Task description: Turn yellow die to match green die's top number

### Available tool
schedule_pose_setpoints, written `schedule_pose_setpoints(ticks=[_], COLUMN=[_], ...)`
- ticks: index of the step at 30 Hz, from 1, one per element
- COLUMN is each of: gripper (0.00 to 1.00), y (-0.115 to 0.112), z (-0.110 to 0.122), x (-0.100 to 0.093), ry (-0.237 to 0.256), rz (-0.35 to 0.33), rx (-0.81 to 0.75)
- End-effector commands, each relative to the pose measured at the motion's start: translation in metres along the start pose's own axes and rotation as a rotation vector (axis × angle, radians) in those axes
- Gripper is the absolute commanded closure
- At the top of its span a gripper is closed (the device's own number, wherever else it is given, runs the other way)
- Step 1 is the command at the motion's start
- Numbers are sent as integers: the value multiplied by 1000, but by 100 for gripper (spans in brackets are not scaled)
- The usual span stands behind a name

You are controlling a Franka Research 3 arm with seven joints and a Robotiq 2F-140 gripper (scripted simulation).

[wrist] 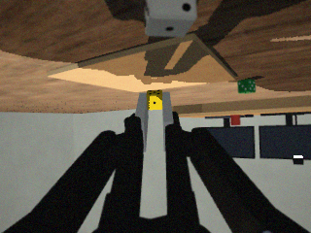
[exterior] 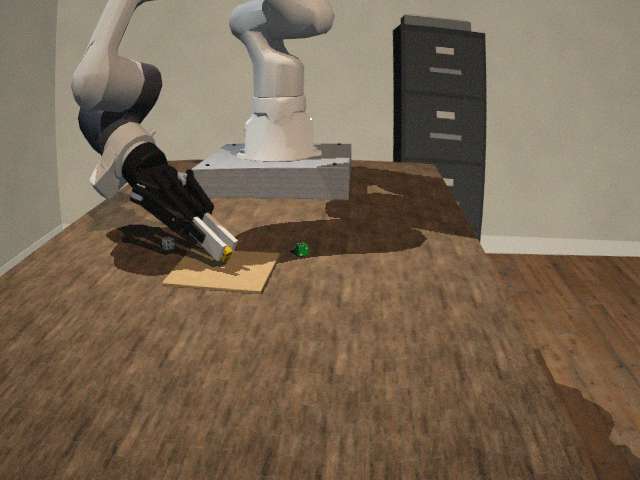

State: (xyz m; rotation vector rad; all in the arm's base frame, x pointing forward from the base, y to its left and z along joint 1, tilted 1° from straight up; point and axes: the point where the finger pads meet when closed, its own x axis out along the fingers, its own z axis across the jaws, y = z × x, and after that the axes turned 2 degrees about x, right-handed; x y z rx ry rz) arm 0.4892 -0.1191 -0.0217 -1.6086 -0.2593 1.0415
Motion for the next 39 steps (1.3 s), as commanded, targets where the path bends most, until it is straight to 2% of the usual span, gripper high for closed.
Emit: schedule_pose_setpoints(ticks=[1,39], gripper=[93,93], y=[0,7], z=[-2,-2], x=[0,4], ry=[4,4], rz=[-2,-2], rx=[-5,-5])
